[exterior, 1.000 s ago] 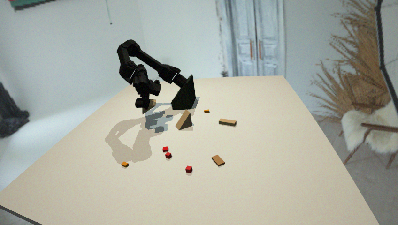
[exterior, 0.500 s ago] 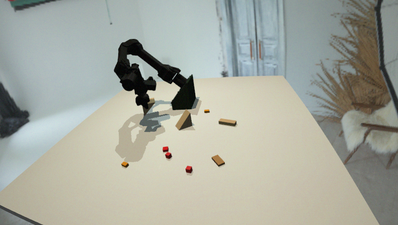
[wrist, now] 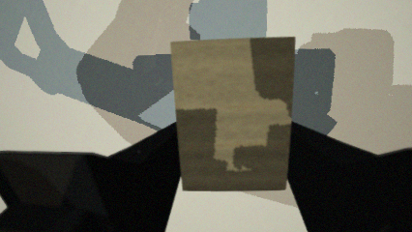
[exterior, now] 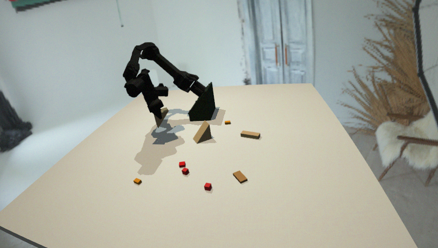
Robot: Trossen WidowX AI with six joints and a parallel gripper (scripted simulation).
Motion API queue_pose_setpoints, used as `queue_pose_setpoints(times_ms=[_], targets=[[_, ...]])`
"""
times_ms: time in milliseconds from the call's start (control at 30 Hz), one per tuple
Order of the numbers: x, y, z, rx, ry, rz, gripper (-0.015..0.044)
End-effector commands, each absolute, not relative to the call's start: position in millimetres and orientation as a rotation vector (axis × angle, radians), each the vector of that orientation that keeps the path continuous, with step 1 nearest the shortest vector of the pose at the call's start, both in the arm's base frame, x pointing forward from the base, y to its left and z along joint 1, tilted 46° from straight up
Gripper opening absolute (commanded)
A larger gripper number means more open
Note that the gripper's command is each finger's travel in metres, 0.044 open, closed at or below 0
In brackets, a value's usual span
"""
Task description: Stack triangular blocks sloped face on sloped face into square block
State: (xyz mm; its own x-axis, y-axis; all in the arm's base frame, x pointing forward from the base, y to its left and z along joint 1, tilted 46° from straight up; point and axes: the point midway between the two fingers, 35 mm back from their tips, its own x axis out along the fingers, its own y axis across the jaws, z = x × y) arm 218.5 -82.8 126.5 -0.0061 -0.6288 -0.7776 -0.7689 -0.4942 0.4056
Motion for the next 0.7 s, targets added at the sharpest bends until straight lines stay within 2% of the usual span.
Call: queue_pose_setpoints(times_ms=[0,667], targets=[[225,-75,126,-2.117,1.474,1.529,0.0],[269,4,107,-2.109,1.441,1.541,0.0]])
